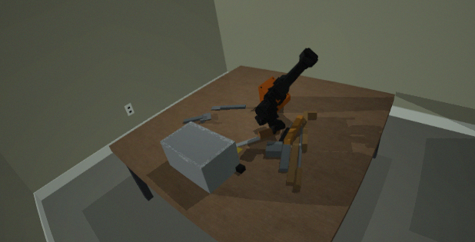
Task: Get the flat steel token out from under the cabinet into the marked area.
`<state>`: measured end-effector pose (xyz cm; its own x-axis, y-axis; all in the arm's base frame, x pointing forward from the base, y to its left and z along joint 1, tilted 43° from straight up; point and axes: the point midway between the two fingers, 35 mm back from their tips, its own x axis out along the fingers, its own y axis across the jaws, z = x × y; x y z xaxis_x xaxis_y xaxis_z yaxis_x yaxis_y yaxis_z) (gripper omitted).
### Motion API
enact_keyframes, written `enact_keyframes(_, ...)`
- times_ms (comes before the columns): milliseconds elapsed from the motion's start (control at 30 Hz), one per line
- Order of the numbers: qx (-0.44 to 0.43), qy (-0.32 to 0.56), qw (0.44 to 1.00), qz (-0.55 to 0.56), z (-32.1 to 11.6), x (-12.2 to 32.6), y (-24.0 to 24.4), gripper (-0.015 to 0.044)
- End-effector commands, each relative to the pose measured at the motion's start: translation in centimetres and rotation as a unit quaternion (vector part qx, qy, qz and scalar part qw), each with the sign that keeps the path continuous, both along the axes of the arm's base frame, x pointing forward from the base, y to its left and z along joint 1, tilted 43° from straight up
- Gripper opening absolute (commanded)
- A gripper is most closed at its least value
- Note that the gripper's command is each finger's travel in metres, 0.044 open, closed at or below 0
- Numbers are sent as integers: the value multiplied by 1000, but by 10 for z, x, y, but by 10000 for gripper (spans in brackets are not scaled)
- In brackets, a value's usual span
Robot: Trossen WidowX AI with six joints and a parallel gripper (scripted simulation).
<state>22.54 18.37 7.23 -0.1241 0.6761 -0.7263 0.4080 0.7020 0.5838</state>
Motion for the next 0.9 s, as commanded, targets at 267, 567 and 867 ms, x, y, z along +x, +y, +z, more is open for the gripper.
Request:
enact_keyframes(267, -2, 4, 1000, -6, -11, 4, -12, 0)
enact_keyframes(567, -2, 5, 1000, -7, -19, 8, -21, 0)
enact_keyframes(867, -3, 5, 1000, -8, -28, 11, -29, 0)
